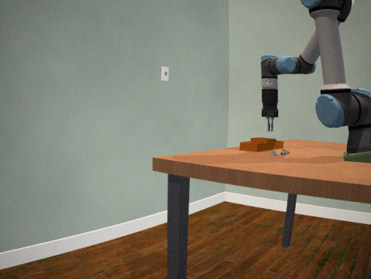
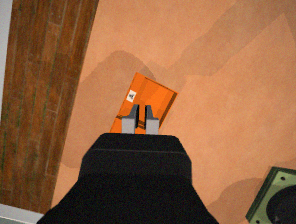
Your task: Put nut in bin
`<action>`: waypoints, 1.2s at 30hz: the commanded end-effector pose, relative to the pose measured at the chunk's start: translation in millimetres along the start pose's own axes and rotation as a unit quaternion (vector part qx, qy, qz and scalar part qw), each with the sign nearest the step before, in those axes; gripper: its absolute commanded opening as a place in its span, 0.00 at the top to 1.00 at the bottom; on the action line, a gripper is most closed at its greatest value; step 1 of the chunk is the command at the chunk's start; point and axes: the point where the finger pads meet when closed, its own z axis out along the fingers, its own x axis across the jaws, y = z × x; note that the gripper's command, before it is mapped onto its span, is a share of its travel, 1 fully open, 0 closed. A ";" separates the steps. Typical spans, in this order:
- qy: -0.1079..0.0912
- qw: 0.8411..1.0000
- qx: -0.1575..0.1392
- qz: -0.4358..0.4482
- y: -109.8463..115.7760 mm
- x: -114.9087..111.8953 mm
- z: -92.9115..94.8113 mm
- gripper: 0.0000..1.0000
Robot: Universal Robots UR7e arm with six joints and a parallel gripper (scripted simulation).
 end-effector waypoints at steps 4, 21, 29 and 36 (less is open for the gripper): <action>-0.003 0.993 0.000 -0.122 -0.5 -0.2 -0.5 0.69; -0.004 0.936 0.001 -0.353 -0.5 -0.2 -0.5 0.69; -0.008 0.891 -0.001 -0.454 -0.5 -0.2 -0.5 0.69; -0.010 0.865 -0.003 -0.502 -0.6 -0.3 -0.6 0.69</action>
